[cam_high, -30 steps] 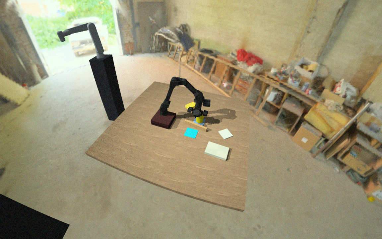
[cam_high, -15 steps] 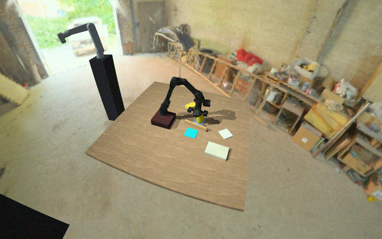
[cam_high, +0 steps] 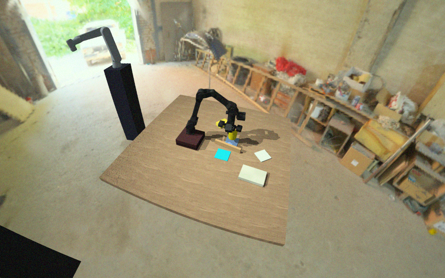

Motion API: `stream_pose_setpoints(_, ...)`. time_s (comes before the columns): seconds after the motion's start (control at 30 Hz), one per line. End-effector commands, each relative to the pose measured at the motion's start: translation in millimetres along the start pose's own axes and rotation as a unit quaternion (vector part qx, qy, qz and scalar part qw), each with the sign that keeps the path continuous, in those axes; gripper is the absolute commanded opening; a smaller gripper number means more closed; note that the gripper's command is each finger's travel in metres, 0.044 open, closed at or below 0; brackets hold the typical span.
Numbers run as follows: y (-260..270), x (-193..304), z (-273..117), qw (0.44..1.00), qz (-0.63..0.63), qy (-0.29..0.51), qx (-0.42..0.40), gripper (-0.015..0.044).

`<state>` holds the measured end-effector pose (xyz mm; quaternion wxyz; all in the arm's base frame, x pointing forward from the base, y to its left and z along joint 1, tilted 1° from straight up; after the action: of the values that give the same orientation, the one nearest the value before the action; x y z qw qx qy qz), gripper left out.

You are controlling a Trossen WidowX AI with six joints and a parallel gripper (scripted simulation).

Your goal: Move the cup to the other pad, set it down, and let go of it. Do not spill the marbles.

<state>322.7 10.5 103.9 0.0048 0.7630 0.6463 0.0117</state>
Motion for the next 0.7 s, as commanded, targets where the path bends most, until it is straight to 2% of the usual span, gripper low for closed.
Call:
stream_pose_setpoints(0.0, -1.0, -0.5, -26.4, 1.0, 0.0, 0.004, -0.009, 0.0)
stream_pose_setpoints(0.67, -4.8, -3.4, -25.5, 1.0, 0.001, 0.001, -0.004, 0.0)
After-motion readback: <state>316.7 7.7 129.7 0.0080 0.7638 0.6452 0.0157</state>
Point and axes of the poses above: the point midway between the two fingers, 35 mm back from their tips, its own z axis out along the fingers, its own y axis across the jaws, x = y × z, the point moved 4 cm from there along -z, back along the fingers, and after that the axes turned 1 degree about -z, right-handed, at the moved point
